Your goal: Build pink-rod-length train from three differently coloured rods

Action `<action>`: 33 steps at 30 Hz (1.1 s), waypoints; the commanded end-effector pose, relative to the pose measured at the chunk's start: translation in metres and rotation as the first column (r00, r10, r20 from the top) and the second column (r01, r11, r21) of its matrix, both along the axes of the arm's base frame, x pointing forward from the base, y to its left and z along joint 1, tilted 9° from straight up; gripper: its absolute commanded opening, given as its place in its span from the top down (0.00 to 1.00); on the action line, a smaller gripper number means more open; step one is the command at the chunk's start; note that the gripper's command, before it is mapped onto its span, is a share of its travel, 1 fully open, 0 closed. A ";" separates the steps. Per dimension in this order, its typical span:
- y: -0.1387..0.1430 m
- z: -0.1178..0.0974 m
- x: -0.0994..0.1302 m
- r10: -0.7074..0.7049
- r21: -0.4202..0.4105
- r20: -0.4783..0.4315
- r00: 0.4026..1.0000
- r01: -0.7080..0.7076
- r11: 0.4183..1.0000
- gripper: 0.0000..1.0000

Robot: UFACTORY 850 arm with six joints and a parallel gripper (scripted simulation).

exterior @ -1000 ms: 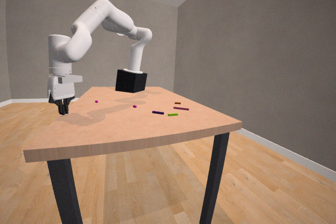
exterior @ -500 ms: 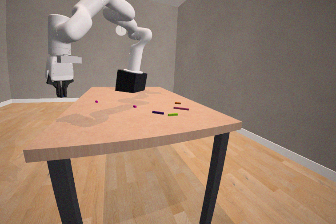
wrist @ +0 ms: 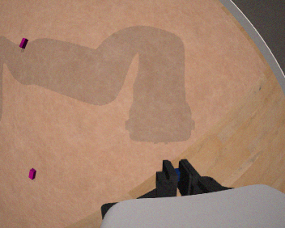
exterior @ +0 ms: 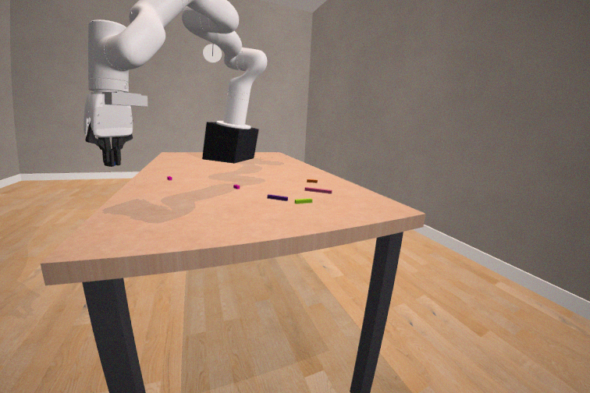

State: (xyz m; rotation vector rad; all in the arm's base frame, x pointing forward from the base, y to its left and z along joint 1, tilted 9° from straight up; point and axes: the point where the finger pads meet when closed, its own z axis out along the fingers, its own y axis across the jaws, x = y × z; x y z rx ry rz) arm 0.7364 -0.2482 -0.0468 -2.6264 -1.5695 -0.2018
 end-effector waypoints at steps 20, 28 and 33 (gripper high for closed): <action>0.181 0.016 -0.014 0.170 0.022 0.043 0.984 -0.171 0.985 0.96; 0.235 0.021 -0.034 0.222 0.019 0.051 0.974 -0.223 0.975 0.96; 0.266 0.024 -0.050 0.254 0.015 0.055 0.966 -0.255 0.967 0.96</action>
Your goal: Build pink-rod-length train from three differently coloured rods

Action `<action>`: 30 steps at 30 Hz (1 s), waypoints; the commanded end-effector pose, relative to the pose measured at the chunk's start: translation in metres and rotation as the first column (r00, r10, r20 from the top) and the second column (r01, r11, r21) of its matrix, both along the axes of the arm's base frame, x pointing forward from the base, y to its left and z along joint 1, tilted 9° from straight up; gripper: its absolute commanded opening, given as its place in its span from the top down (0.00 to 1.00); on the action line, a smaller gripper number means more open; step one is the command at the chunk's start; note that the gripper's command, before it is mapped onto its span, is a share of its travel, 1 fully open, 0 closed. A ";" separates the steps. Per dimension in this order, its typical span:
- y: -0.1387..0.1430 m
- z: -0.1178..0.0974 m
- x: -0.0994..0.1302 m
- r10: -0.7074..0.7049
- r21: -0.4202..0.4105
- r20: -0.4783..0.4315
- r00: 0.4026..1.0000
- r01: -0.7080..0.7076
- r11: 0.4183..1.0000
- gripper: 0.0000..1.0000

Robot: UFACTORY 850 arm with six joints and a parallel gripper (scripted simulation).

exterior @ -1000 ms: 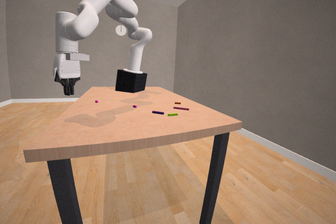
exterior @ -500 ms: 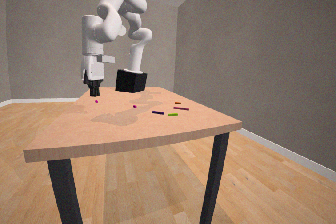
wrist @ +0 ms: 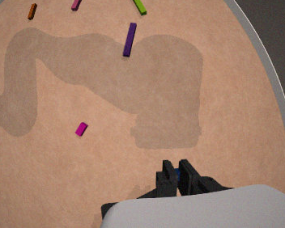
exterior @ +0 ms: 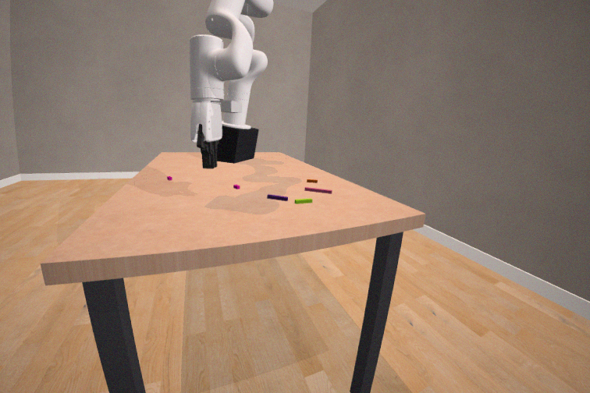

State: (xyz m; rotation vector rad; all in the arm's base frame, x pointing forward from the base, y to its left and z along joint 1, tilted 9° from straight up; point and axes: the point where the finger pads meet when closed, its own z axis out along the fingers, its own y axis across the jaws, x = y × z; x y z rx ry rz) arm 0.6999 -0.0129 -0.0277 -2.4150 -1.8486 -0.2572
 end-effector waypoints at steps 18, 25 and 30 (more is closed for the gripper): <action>0.129 0.017 -0.095 0.150 -0.034 0.021 0.988 -0.149 0.988 0.96; 0.159 0.021 -0.137 0.200 -0.057 0.021 0.980 -0.198 0.978 0.96; 0.166 0.023 -0.149 0.214 -0.065 0.021 0.977 -0.212 0.975 0.96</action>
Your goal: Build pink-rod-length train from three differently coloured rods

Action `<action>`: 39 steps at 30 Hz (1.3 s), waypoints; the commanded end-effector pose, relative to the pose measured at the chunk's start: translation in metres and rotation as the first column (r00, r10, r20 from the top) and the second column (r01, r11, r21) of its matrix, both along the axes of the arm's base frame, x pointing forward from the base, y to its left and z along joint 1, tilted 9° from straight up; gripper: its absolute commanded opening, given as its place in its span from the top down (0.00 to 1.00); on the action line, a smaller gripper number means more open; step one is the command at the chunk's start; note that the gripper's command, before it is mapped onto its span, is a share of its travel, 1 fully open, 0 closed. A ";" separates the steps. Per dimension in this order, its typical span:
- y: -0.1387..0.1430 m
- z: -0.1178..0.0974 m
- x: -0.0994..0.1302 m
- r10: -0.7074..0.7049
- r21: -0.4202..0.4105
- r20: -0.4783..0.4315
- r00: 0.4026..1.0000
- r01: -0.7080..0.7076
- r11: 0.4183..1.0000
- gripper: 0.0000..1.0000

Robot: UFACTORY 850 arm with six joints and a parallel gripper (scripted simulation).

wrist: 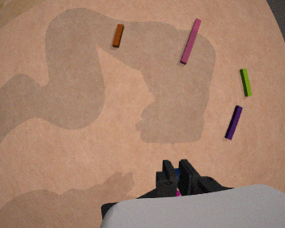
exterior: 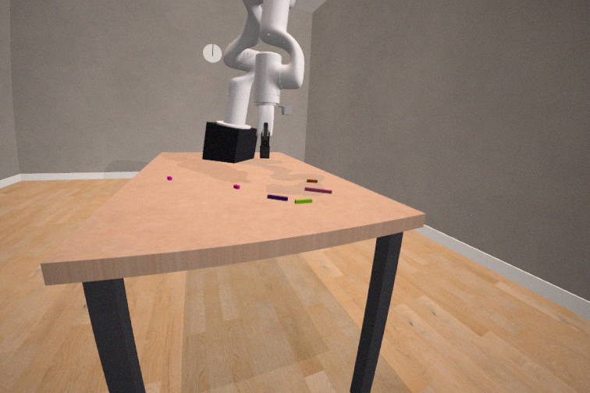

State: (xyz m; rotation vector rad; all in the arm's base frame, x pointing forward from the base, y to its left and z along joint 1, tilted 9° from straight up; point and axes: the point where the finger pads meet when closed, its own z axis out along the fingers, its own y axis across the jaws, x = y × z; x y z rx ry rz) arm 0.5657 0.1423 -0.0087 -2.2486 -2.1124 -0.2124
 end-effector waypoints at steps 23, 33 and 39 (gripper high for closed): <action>0.013 -0.013 -0.013 0.017 -0.003 0.012 1.000 -0.017 1.000 0.96; 0.018 -0.048 -0.010 0.017 -0.003 0.012 1.000 -0.017 1.000 0.96; 0.021 -0.071 -0.007 0.017 -0.003 0.012 1.000 -0.017 1.000 0.96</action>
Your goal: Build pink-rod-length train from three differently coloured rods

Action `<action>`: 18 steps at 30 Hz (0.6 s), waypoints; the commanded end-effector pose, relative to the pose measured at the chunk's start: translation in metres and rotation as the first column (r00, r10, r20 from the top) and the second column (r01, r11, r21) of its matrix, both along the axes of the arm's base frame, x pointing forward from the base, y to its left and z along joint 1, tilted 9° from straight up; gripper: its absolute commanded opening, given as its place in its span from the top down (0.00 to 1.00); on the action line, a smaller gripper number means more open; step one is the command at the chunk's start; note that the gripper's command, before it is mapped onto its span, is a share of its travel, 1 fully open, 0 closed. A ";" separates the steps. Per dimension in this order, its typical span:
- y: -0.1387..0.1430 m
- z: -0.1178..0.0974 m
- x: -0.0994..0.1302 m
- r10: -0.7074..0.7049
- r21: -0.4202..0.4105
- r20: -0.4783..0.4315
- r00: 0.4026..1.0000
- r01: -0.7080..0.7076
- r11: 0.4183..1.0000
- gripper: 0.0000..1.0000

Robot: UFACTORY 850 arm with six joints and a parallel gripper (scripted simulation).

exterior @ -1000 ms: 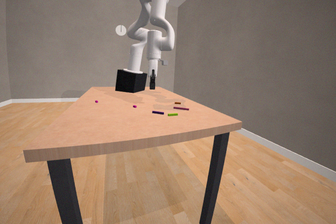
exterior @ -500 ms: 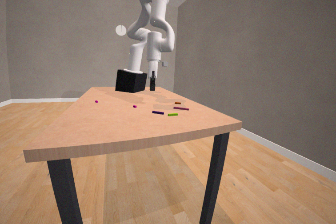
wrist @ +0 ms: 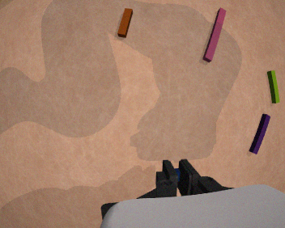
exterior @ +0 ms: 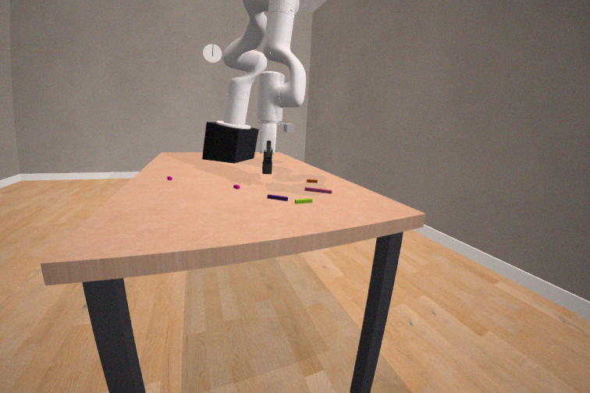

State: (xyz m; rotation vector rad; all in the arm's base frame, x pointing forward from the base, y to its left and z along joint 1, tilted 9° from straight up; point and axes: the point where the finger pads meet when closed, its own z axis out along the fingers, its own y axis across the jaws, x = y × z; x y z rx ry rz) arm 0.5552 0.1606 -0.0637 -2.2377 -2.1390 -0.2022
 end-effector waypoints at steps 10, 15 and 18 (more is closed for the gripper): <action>0.004 -0.029 0.005 0.000 0.010 0.009 1.000 0.000 1.000 0.96; 0.004 -0.029 0.005 0.000 0.010 0.009 1.000 0.000 1.000 0.96; 0.004 -0.029 0.005 0.000 0.010 0.009 1.000 0.000 1.000 0.96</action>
